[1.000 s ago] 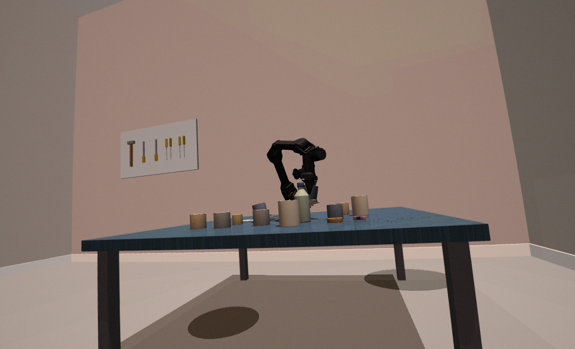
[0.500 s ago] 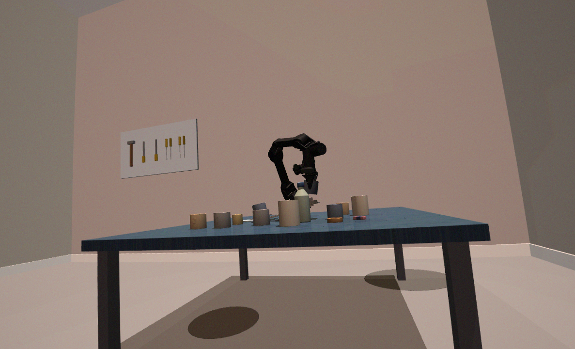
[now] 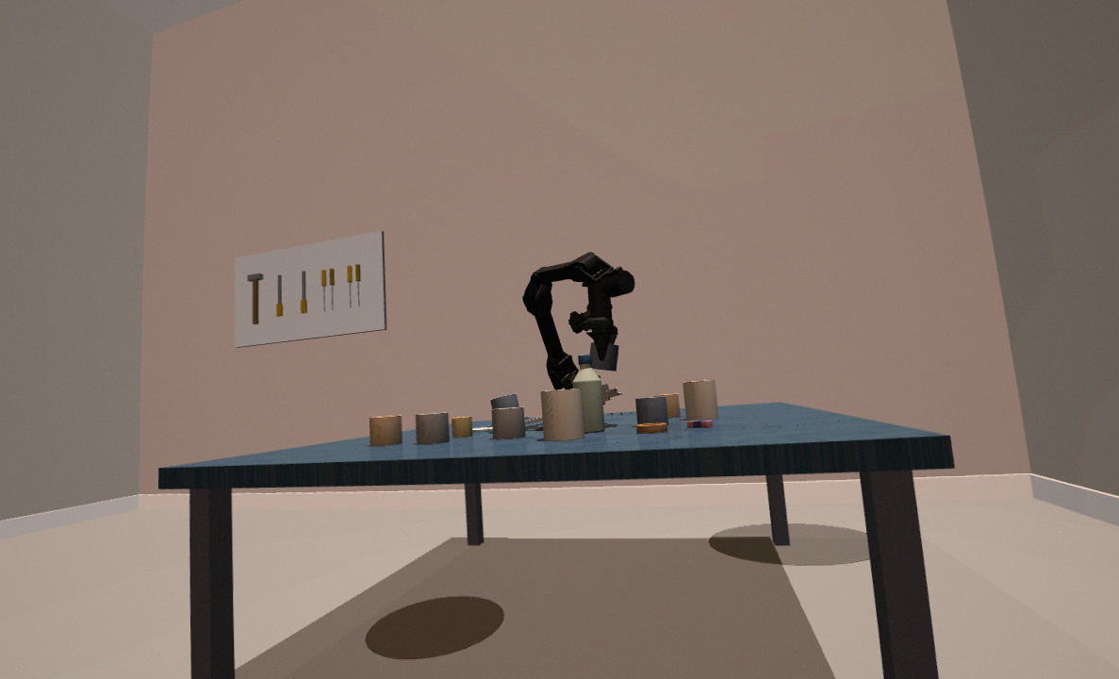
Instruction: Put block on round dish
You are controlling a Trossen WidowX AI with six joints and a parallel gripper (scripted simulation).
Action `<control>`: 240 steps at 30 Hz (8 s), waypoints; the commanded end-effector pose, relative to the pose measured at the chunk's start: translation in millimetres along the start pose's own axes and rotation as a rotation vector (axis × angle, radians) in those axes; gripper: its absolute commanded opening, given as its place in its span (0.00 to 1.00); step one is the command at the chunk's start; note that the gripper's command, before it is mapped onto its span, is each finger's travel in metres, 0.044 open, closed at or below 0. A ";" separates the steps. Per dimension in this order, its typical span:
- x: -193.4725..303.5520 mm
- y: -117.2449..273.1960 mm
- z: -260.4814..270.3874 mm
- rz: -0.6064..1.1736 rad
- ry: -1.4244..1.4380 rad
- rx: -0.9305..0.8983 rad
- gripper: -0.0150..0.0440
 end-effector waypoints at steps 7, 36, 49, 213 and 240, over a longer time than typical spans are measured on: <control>-0.7 7.4 -1.3 0.000 0.000 0.000 0.25; -0.7 7.4 -1.3 0.000 0.000 0.000 0.25; -0.7 7.4 -1.3 0.000 0.000 0.000 0.25; -11.0 -51.1 3.2 0.005 0.491 -0.005 0.25; -80.4 3.7 20.9 0.060 0.513 -0.018 0.25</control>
Point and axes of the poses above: the point midway between the two fingers, 35 mm back from their tips, its own y axis back along the fingers, its own z axis across the jaws, x = y × z, the point moved 10 cm from there along y, back along the fingers, and after that the axes turned 2 degrees about -y, right-handed, at the moved point
